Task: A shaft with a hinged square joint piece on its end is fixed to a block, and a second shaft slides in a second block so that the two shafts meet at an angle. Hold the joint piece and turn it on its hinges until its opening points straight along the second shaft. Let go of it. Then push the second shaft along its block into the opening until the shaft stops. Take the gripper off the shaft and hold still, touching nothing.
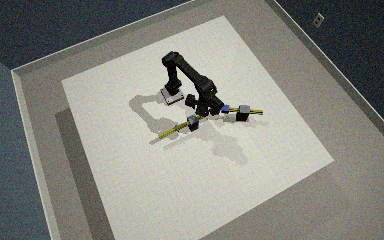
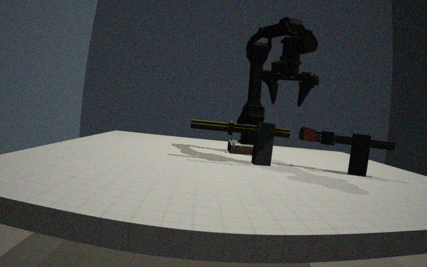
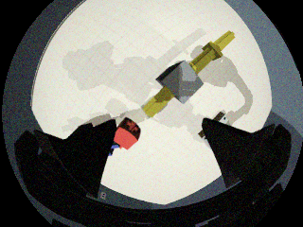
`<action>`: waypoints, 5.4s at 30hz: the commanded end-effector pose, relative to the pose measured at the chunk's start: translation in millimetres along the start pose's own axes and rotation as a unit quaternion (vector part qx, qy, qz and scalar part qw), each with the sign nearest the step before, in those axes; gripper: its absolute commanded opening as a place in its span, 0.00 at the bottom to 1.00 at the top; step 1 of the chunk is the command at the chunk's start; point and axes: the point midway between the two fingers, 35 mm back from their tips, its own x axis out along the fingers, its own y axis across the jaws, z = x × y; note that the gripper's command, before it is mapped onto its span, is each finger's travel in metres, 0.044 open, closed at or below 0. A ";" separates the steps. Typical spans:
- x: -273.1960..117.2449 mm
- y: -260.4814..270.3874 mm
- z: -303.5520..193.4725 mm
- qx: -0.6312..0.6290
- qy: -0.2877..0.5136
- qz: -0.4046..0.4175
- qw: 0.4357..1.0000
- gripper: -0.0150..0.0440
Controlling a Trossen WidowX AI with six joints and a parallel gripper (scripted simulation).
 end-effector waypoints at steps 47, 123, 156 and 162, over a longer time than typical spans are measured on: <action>81.2 3.9 -3.2 0.368 -0.021 -0.012 0.930 1.00; 117.5 49.8 -54.7 0.368 -0.019 -0.011 0.930 0.56; 117.5 49.8 -54.7 0.368 -0.019 -0.011 0.930 0.56; 117.5 49.8 -54.7 0.368 -0.019 -0.011 0.930 0.56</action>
